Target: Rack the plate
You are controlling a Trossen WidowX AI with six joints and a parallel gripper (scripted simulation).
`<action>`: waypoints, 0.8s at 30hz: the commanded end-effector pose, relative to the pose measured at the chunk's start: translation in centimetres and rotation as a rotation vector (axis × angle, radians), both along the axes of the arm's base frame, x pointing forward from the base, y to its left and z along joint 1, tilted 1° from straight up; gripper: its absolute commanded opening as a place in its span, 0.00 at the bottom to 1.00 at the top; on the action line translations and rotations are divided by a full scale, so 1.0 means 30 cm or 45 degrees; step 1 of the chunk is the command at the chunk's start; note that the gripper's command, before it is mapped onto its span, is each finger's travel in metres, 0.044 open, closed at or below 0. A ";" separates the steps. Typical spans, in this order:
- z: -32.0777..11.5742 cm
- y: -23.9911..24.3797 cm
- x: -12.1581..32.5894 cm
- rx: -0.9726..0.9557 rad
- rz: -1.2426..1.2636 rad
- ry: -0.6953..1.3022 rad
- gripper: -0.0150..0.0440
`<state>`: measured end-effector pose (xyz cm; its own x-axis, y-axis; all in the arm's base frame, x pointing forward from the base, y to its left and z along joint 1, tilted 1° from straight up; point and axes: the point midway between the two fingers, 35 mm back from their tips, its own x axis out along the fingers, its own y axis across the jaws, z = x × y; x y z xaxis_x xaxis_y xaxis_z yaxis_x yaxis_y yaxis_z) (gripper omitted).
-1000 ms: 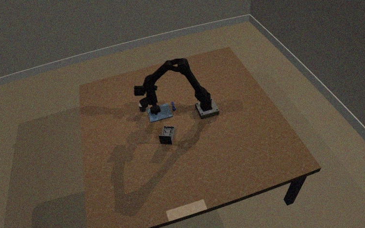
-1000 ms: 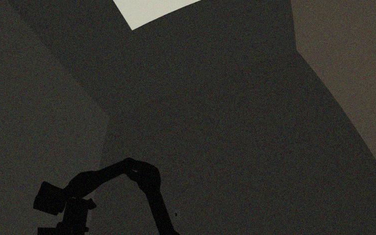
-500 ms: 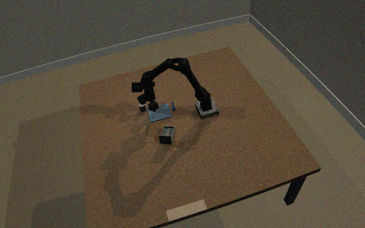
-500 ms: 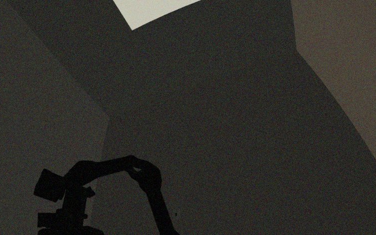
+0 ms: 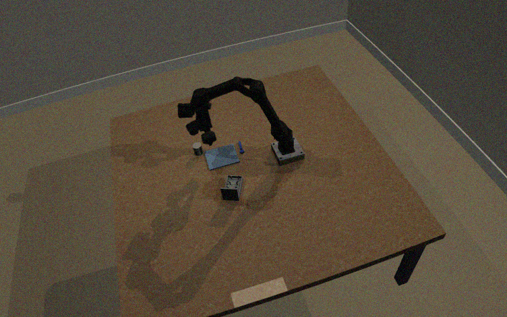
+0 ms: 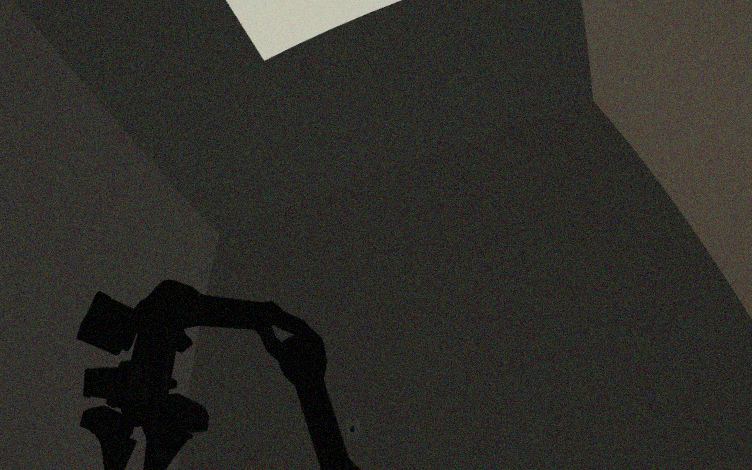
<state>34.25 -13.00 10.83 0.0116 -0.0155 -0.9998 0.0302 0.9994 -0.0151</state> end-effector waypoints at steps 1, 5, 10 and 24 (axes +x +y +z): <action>0.055 -0.003 0.005 -0.007 -0.008 -0.006 0.25; 0.103 -0.002 0.006 -0.007 -0.008 -0.006 0.25; 0.160 0.000 0.006 -0.007 -0.008 -0.006 0.25; 0.260 0.086 -0.010 -0.003 -0.070 -0.007 0.25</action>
<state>34.24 -12.40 18.31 0.0190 -0.0189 -0.9996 0.0592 0.9981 -0.0178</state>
